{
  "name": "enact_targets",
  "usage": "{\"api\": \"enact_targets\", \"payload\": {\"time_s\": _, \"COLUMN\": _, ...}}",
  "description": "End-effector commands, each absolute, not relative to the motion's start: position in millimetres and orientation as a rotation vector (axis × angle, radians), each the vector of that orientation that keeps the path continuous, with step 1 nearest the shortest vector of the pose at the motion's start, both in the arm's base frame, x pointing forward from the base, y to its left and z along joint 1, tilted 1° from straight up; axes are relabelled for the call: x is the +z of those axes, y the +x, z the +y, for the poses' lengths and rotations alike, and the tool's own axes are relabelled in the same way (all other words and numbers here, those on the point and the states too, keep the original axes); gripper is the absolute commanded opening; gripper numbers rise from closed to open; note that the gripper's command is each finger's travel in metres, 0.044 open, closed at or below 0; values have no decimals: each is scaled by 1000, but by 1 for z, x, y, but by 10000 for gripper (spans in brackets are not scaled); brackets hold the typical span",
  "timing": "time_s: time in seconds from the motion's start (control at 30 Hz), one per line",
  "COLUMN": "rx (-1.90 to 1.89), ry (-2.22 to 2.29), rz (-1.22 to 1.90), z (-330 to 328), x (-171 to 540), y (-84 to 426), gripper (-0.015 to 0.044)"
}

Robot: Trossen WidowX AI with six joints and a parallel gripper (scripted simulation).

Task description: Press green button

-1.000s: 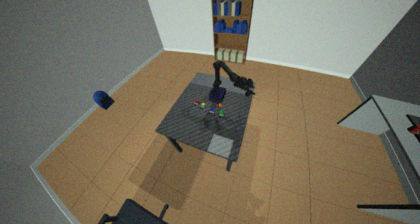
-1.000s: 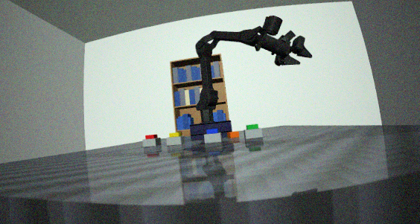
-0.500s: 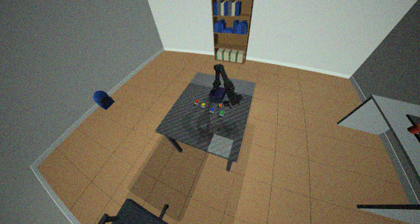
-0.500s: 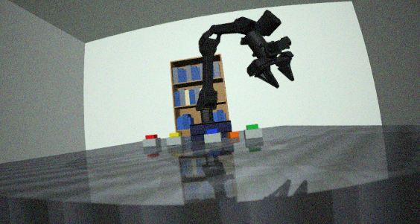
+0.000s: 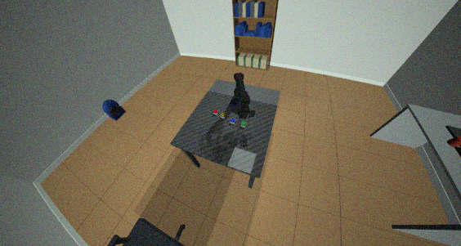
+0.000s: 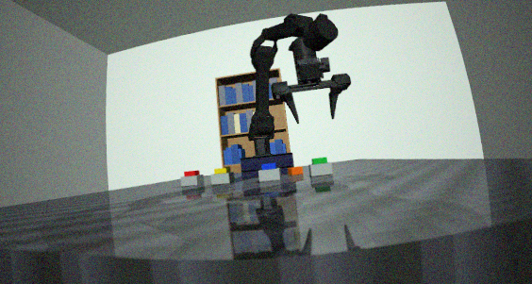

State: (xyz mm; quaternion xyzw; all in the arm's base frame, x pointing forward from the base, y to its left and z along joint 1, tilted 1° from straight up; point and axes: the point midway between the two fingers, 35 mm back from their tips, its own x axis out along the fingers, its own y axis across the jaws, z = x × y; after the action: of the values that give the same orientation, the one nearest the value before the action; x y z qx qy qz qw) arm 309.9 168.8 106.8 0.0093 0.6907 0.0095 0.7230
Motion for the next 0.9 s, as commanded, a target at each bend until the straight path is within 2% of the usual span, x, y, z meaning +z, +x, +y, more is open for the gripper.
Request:
{"api": "enact_targets", "payload": {"time_s": 0.0, "rx": 0, "ry": 23, "rz": 1531, "z": 167, "x": 85, "y": 312, "gripper": 321}}
{"api": "enact_targets", "payload": {"time_s": 0.1, "rx": 0, "ry": 23, "rz": 1531, "z": 167, "x": 49, "y": 312, "gripper": 242}}
{"api": "enact_targets", "payload": {"time_s": 0.37, "rx": 0, "ry": 23, "rz": 1531, "z": 167, "x": 46, "y": 312, "gripper": 33}}
{"api": "enact_targets", "payload": {"time_s": 0.4, "rx": 0, "ry": 23, "rz": 1531, "z": 167, "x": 46, "y": 312, "gripper": 20}}
{"api": "enact_targets", "payload": {"time_s": 0.87, "rx": 0, "ry": 23, "rz": 1531, "z": 167, "x": 41, "y": 313, "gripper": 20}}
